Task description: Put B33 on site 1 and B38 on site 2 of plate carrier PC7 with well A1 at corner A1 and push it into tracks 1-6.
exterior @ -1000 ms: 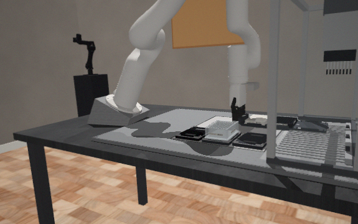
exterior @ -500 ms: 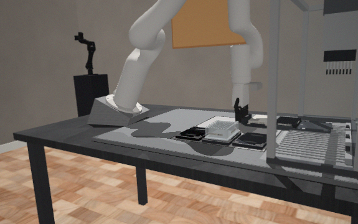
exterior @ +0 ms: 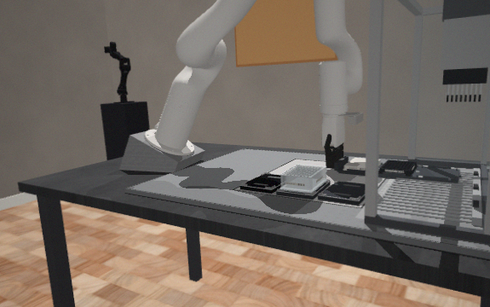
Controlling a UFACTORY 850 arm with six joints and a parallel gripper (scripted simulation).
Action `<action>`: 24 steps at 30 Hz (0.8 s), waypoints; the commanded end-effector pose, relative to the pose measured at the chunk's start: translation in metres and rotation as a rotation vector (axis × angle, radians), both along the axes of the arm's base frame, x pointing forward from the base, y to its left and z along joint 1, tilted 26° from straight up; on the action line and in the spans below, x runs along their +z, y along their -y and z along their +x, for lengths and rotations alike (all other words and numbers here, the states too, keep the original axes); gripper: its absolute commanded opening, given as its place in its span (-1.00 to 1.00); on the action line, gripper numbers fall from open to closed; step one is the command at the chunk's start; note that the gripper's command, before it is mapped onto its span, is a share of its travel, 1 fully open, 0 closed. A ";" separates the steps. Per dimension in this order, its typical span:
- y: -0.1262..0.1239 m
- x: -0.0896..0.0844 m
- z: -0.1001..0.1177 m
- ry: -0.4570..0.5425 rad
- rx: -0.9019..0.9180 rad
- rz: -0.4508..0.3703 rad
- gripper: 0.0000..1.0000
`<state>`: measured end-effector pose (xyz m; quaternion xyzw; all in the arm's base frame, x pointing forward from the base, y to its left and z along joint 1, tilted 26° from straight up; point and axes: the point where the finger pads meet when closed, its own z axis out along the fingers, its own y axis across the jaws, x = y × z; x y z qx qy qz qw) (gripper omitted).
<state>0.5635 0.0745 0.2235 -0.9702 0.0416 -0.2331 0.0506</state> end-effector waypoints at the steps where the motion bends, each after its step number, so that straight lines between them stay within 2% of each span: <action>1: 0.000 0.002 0.003 -0.020 -0.014 -0.030 0.63; 24: 0.002 0.010 0.018 -0.020 -0.014 -0.030 0.63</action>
